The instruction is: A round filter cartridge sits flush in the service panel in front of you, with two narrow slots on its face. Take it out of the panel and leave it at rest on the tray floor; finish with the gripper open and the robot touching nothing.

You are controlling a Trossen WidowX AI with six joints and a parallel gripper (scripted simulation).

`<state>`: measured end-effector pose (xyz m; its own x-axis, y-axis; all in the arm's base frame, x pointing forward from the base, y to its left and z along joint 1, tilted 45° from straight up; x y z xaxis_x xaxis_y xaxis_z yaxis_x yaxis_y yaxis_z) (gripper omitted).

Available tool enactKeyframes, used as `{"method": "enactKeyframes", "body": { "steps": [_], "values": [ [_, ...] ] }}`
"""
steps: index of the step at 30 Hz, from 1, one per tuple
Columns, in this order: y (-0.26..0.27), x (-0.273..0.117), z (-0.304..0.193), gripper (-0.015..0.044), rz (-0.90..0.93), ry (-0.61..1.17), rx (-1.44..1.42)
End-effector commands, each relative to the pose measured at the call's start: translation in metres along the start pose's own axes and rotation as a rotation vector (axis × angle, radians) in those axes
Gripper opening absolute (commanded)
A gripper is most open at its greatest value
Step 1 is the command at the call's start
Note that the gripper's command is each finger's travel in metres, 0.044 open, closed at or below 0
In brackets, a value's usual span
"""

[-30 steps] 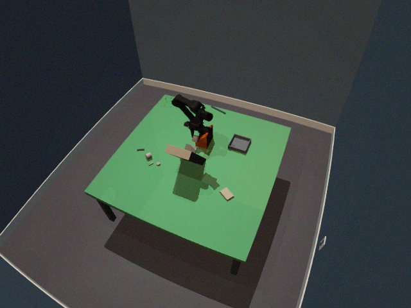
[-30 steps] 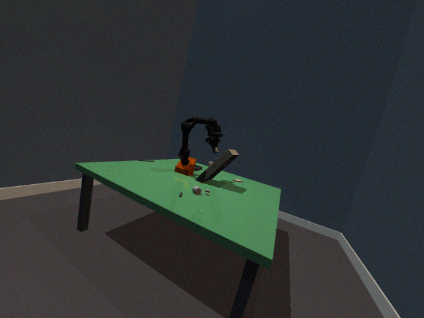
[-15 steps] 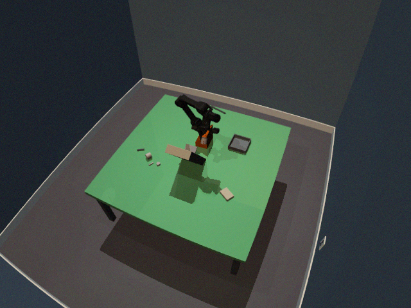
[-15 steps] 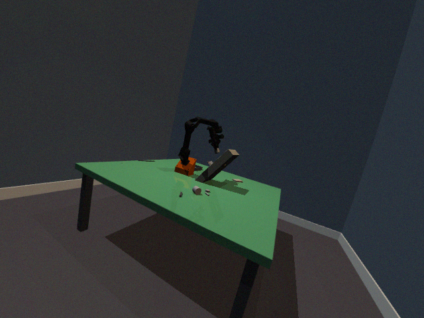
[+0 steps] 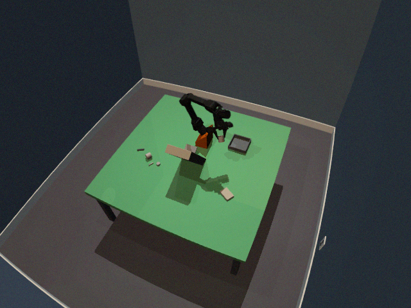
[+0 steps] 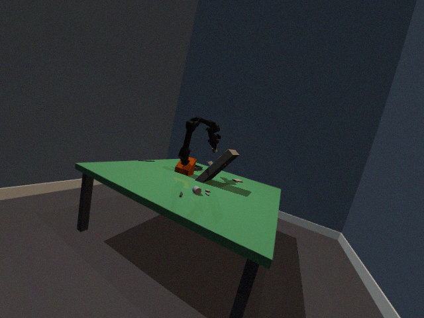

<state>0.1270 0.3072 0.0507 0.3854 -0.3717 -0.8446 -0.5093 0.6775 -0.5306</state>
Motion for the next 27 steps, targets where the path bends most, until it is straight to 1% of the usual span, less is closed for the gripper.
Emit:
{"method": "enactKeyframes", "body": {
  "steps": [1, 7, 13, 27],
  "values": [
    [0.022, 0.002, -0.006, 0.0000, 0.071, 0.005, -0.135],
    [0.055, 0.002, -0.016, 0.0000, 0.184, -0.002, -0.343],
    [0.060, 0.004, -0.020, 0.0000, 0.196, -0.002, -0.363],
    [0.121, 0.043, -0.113, 0.0000, 0.366, 0.035, -0.659]
  ]
}}
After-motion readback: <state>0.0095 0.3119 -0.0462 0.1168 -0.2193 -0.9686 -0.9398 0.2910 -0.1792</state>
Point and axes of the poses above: the point midway between the two fingers, 35 mm back from their tips, its own x axis out along the fingers, its own y axis across the jaws, z = x × y, the point moved 5 cm from there along -x, back along the fingers, and after that the axes turned 13 degrees about x, right-handed, at the moved point
